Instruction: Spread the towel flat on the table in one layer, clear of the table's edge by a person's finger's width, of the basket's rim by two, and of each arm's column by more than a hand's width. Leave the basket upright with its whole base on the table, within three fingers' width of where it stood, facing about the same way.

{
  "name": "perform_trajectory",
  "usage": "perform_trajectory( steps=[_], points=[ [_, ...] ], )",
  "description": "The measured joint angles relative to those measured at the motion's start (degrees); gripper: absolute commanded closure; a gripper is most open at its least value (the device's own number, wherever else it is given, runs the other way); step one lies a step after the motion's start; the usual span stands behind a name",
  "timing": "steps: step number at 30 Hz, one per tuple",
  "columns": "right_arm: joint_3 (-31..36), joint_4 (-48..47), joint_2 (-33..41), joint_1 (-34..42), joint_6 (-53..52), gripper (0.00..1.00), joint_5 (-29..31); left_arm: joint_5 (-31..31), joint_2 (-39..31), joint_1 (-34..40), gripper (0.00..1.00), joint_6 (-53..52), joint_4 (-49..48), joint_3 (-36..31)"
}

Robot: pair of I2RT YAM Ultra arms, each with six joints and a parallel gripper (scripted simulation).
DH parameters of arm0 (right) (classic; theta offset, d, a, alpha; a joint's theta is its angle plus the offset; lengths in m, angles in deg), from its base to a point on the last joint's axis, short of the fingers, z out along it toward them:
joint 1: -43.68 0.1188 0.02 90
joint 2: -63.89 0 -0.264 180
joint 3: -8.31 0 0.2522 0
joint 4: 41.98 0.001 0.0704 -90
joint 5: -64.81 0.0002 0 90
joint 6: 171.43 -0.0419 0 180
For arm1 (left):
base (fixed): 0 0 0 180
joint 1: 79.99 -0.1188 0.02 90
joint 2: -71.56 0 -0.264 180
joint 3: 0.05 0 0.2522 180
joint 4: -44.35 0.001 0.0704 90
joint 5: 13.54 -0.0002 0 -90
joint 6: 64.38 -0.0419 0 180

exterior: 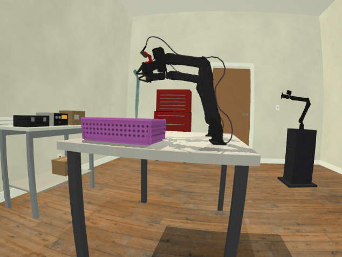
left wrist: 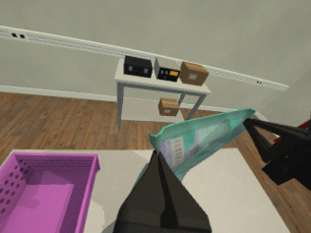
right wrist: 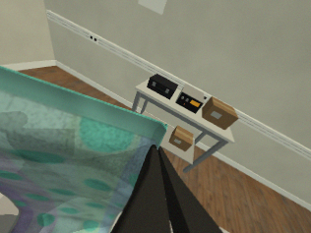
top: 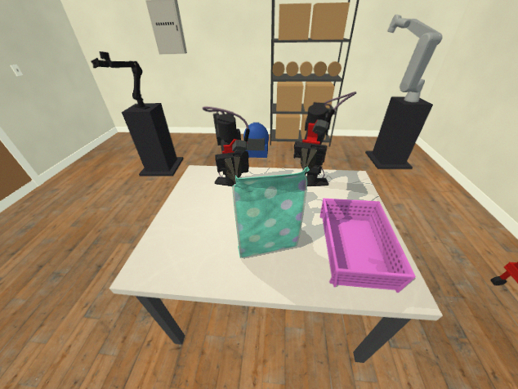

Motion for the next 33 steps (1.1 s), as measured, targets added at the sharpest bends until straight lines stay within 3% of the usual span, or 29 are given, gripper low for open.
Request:
perform_trajectory(
  steps=[14, 20, 25, 33],
  points=[
    [1.2, -30.1, -7.8, 0.0, 0.0, 1.0, 0.1, 0.3, 7.3, -1.8, 1.0, 0.0, -8.2, 9.6],
    [-1.7, -41.5, -14.0, 0.2, 0.0, 1.0, 0.1, 0.3, 7.5, -2.7, 1.0, 0.0, -19.0, 4.7],
    [-4.7, -45.7, -17.9, 0.2, 0.0, 1.0, 0.3, 0.4, 8.6, -2.8, 1.0, 0.0, -25.0, 2.1],
    [-7.0, -46.1, -18.3, 0.2, 0.0, 1.0, 0.3, 0.4, 7.7, -2.8, 1.0, 0.0, -28.7, 2.1]
  ],
)
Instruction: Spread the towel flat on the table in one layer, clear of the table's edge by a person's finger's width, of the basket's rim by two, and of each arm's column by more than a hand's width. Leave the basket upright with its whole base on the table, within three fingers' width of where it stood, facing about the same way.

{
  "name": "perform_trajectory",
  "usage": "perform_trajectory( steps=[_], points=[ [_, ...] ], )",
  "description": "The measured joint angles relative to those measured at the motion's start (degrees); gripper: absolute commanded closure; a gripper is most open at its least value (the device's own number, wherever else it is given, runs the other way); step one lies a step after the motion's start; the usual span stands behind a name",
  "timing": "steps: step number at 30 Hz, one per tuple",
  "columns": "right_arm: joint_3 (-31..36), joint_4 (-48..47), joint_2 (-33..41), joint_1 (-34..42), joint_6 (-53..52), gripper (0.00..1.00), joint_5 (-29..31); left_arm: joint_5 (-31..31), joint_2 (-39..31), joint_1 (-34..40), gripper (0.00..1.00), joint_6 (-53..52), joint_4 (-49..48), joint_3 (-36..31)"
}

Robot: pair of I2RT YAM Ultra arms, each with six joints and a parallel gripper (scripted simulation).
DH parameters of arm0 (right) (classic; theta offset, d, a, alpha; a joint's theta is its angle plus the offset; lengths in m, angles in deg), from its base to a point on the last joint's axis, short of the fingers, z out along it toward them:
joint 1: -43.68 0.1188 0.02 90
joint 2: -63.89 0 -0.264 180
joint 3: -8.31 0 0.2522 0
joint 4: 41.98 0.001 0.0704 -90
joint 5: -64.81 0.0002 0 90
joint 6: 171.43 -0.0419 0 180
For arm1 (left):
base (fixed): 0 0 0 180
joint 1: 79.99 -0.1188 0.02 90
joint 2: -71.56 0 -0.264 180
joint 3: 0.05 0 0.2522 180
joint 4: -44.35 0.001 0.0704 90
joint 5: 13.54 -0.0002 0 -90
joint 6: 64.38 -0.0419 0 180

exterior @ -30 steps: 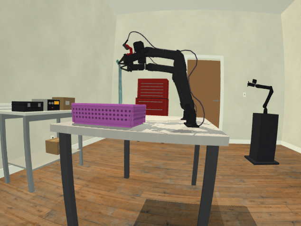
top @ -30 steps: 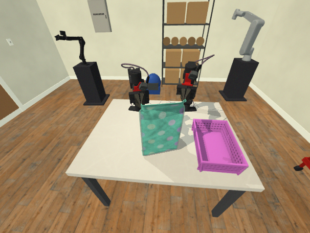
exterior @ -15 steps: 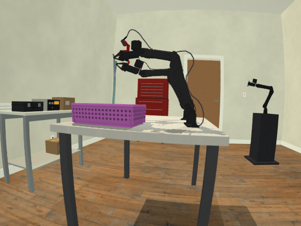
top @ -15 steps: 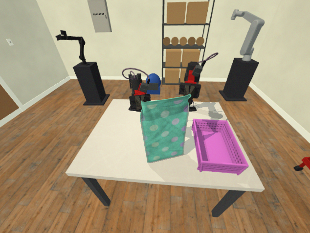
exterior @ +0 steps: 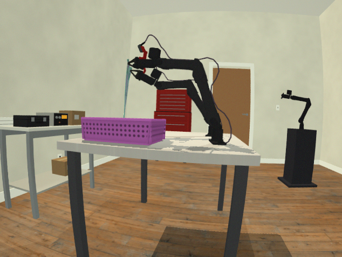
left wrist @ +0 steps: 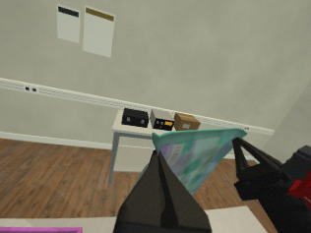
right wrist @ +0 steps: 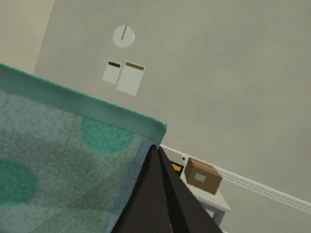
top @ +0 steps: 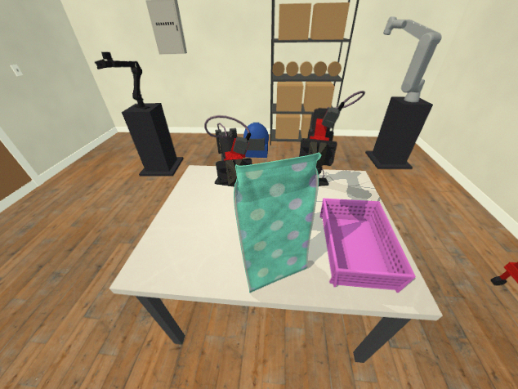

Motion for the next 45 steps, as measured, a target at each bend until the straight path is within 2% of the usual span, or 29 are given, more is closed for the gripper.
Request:
perform_trajectory(
  steps=[20, 45],
  points=[
    [6.3, 4.3, 3.5, 0.0, 0.0, 1.0, 0.0, 0.0, -0.2, 0.0, 1.0, 0.0, 5.6, -1.7],
    [6.3, 4.6, 4.0, 0.0, 0.0, 1.0, 0.0, 0.0, -0.6, 0.0, 1.0, 0.0, 5.9, -1.7]
  ],
)
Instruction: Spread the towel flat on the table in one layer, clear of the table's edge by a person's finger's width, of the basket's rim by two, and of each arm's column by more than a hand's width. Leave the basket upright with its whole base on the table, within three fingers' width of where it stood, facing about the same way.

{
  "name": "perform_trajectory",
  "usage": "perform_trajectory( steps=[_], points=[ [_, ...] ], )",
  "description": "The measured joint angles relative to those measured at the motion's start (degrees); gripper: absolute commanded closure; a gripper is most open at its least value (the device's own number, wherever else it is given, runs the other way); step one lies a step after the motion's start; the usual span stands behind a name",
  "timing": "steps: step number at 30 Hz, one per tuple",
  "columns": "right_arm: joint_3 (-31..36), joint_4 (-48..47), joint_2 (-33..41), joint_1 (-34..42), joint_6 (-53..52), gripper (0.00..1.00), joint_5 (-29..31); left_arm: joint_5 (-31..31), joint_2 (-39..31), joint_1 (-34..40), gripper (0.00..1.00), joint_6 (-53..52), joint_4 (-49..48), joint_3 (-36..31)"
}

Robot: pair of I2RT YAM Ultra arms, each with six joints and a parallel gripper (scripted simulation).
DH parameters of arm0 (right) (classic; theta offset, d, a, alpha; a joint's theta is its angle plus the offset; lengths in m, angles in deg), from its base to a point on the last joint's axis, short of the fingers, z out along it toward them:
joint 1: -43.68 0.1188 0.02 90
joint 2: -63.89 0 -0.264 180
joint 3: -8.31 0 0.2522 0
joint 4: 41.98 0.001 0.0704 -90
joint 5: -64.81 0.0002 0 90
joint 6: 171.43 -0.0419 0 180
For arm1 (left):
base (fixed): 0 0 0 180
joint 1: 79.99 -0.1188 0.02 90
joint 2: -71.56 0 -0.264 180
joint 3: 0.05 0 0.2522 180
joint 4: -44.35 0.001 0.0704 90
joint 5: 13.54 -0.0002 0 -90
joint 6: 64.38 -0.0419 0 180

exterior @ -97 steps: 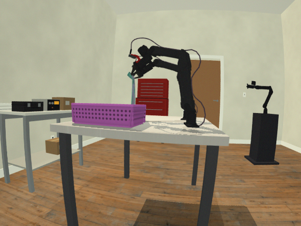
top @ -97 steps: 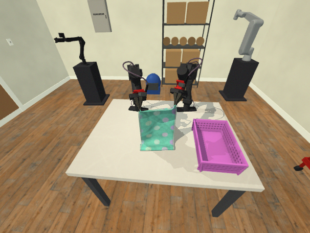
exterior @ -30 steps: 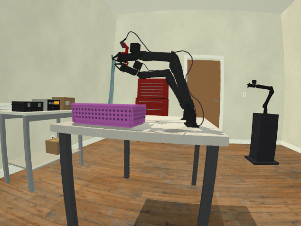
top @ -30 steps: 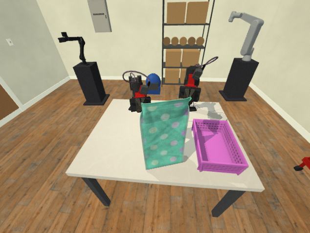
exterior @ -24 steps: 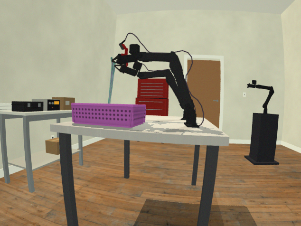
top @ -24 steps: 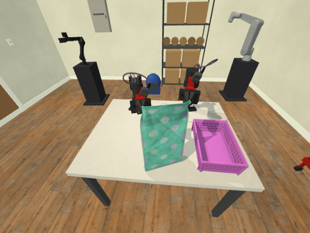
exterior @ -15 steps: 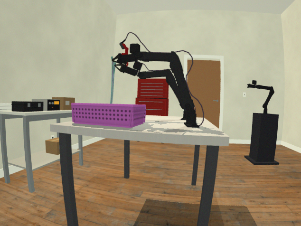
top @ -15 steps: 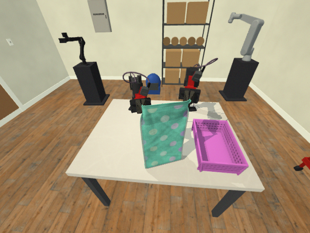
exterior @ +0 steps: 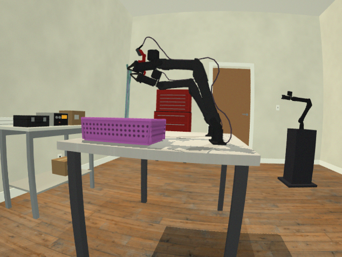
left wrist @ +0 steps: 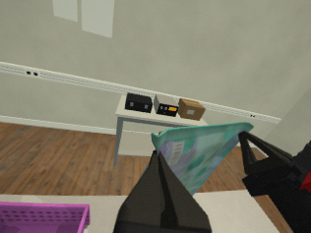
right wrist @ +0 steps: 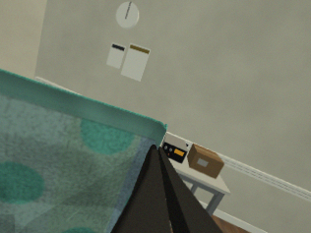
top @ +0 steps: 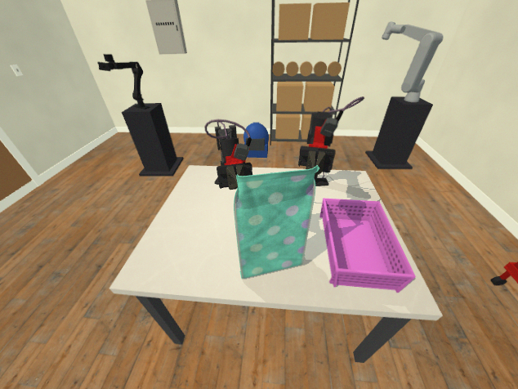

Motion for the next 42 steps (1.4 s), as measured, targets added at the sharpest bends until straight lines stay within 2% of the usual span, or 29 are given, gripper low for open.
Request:
perform_trajectory(
  steps=[26, 32, 38, 42],
  points=[
    [0.4, 0.5, 0.3, 0.0, 0.0, 1.0, 0.0, 0.0, -0.1, 0.0, 1.0, 0.0, 0.0, -0.2],
    [4.7, 9.8, 6.5, -0.4, 0.0, 1.0, 0.0, 0.1, -2.1, 1.7, 1.0, 0.0, 5.0, -1.5],
    [3.3, 19.3, 11.7, -0.8, 0.0, 1.0, 0.0, 0.0, -4.2, 2.8, 1.0, 0.0, 10.0, 0.2],
    [1.3, 23.0, 12.1, -0.8, 0.0, 1.0, 0.0, 0.0, -4.9, 2.8, 1.0, 0.0, 11.7, 0.9]
  ],
)
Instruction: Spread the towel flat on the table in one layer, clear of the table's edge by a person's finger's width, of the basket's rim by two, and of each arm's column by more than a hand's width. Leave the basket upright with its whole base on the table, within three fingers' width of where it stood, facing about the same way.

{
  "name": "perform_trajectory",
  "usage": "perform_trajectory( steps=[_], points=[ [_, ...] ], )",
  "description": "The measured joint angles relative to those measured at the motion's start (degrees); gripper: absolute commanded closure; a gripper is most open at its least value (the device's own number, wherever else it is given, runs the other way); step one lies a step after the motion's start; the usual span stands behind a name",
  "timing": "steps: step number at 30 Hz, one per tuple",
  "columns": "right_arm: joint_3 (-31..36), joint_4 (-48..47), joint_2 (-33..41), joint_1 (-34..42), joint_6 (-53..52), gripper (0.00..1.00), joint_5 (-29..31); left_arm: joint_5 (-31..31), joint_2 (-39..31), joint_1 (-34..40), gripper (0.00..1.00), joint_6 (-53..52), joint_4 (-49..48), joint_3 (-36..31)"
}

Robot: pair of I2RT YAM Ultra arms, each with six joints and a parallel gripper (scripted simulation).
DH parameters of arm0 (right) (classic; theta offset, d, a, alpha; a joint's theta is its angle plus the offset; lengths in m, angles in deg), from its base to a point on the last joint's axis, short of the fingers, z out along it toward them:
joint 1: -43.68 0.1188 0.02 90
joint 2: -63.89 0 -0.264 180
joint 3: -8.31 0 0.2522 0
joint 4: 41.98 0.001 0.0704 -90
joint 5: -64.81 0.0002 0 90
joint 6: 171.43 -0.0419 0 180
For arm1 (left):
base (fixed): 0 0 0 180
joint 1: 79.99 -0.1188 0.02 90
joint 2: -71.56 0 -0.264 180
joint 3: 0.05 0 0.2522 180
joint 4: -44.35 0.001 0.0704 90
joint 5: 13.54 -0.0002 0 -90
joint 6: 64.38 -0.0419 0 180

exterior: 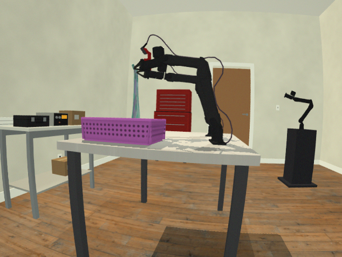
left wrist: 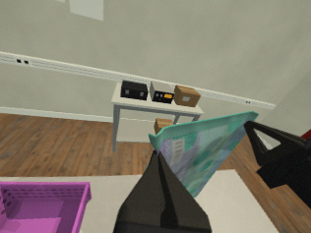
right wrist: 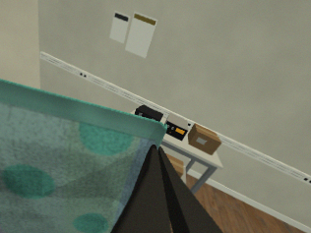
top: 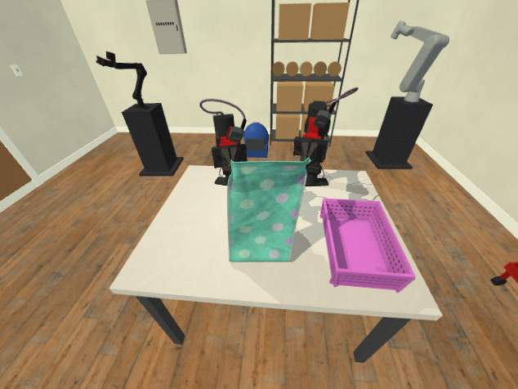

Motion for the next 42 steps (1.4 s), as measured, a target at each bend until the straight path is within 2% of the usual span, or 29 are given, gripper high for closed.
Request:
perform_trajectory(
  steps=[15, 28, 35, 42],
  points=[
    [0.0, 15.3, 2.7, 0.0, 0.0, 1.0, 0.0, 0.0, -0.8, 1.3, 1.0, 0.0, 10.2, 0.5],
    [-2.0, 33.9, 5.0, -0.2, 0.0, 1.0, 0.0, 0.0, -4.3, 3.3, 1.0, 0.0, 20.2, -2.8],
    [1.5, 41.2, 8.9, -0.2, 0.0, 1.0, 0.0, 0.0, -6.0, 5.5, 1.0, 0.0, 26.5, -5.0],
    [2.1, 50.1, 10.2, -0.5, 0.0, 1.0, 0.0, 0.0, -6.5, 7.5, 1.0, 0.0, 34.0, -5.1]
  ],
)
